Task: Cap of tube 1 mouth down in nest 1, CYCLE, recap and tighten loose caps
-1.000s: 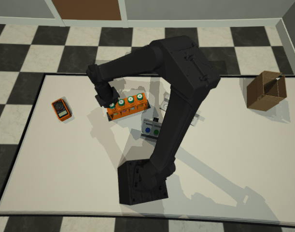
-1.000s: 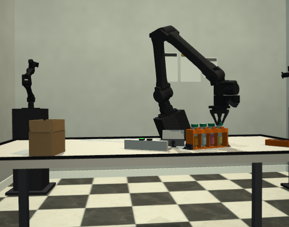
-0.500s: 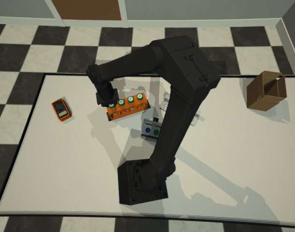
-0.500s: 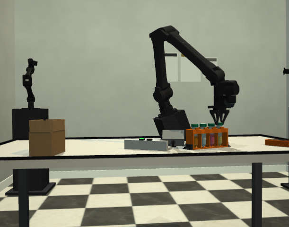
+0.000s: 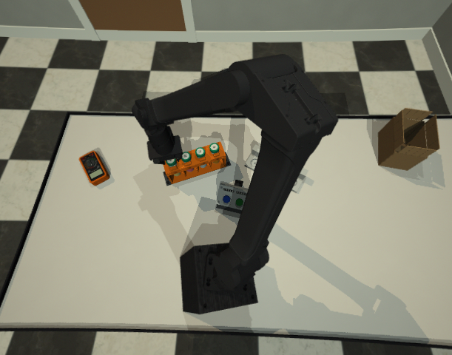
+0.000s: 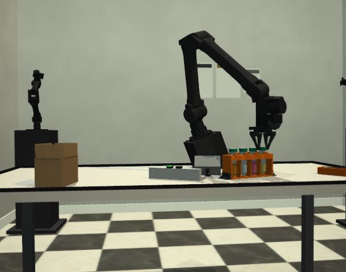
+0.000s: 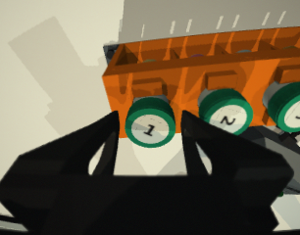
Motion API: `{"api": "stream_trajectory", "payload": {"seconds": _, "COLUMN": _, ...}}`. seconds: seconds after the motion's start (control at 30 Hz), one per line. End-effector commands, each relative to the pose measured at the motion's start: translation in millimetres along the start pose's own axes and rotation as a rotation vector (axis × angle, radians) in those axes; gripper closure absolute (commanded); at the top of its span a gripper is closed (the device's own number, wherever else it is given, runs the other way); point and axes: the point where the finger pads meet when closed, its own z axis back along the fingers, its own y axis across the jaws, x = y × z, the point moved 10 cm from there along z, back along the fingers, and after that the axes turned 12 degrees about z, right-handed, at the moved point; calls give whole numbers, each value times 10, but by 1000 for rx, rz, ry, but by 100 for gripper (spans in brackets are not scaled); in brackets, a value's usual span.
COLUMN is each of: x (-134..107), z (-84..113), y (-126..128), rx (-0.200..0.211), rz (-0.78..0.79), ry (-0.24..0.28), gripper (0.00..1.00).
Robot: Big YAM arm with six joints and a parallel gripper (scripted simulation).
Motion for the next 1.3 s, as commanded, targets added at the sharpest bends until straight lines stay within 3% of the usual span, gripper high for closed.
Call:
{"api": "stream_trajectory", "payload": {"seconds": 0.0, "x": 79, "z": 66, "y": 7, "rx": 2, "rz": 97, "ry": -35, "gripper": 51}}
{"api": "stream_trajectory", "payload": {"seconds": 0.63, "x": 20, "z": 59, "y": 16, "rx": -6, "rz": 767, "ry": -29, "gripper": 51}}
{"api": "stream_trajectory", "payload": {"seconds": 0.9, "x": 84, "z": 76, "y": 2, "rx": -7, "rz": 752, "ry": -28, "gripper": 51}}
{"api": "stream_trajectory", "payload": {"seconds": 0.93, "x": 84, "z": 76, "y": 2, "rx": -7, "rz": 752, "ry": -28, "gripper": 100}}
{"api": "stream_trajectory", "payload": {"seconds": 1.27, "x": 85, "z": 77, "y": 2, "rx": -7, "rz": 752, "ry": -28, "gripper": 100}}
